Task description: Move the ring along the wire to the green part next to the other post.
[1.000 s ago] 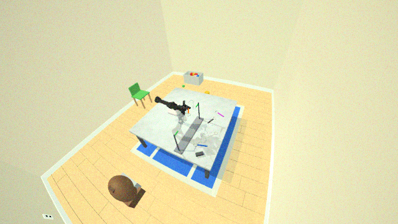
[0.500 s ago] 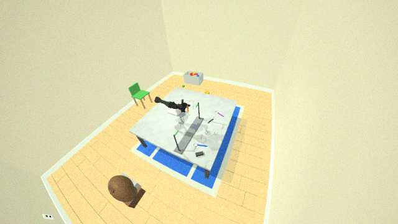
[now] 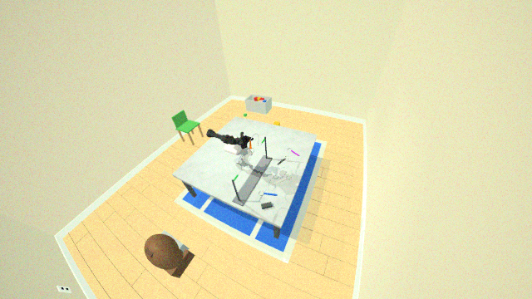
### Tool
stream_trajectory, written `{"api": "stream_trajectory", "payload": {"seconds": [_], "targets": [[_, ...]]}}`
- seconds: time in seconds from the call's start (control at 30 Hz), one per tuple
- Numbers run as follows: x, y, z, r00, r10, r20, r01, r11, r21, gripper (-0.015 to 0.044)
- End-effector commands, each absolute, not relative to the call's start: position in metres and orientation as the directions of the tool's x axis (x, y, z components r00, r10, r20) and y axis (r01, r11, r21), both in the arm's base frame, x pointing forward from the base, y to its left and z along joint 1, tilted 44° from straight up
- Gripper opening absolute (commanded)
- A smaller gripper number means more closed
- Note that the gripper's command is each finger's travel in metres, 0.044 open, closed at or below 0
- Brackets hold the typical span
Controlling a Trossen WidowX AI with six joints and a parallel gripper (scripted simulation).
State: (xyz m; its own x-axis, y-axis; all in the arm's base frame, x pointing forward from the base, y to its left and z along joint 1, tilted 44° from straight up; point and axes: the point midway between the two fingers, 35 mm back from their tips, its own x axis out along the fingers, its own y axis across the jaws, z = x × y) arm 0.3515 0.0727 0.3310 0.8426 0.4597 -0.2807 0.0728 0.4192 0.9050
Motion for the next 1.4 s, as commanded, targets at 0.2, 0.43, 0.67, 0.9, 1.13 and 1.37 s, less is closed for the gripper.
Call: {"api": "stream_trajectory", "payload": {"seconds": [0.2, 0.43, 0.67, 0.9, 1.13, 1.37], "targets": [[0.3511, 0.0764, 0.3444, 0.841, 0.468, -0.271, 0.068, 0.405, 0.912, -0.0150], [0.3511, 0.0769, 0.3460, 0.842, 0.455, -0.290, 0.066, 0.447, 0.892, -0.0150], [0.3512, 0.0766, 0.3452, 0.844, 0.430, -0.320, 0.062, 0.515, 0.855, -0.0150], [0.3513, 0.0758, 0.3435, 0.846, 0.401, -0.350, 0.058, 0.584, 0.809, -0.0150], [0.3515, 0.0747, 0.3416, 0.849, 0.368, -0.379, 0.055, 0.652, 0.756, -0.0150], [0.3517, 0.0733, 0.3397, 0.851, 0.333, -0.405, 0.052, 0.716, 0.696, -0.0150]]}}
